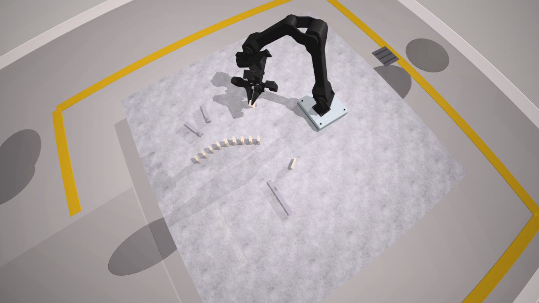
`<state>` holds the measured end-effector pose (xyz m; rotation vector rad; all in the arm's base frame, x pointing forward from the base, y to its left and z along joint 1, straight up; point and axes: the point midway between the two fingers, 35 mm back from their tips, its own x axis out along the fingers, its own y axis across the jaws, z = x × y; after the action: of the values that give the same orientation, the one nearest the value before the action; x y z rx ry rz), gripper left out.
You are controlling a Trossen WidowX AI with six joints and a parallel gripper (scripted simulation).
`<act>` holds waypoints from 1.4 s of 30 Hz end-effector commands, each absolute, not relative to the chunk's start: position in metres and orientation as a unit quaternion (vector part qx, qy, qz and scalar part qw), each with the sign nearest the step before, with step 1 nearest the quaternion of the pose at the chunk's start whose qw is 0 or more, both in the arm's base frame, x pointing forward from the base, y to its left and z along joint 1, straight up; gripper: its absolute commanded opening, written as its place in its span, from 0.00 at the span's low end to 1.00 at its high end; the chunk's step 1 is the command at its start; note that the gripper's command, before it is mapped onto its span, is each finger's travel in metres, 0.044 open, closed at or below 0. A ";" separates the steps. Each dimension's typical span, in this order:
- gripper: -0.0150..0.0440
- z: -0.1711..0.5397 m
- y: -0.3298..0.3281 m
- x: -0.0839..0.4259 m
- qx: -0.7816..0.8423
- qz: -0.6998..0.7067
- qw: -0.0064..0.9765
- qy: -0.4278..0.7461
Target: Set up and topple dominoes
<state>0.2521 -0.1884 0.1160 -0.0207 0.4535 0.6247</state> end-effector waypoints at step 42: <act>0.29 0.069 -0.214 0.245 -0.022 0.205 0.978 0.043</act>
<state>0.2446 -0.2160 0.0840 -0.0624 0.0876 0.4127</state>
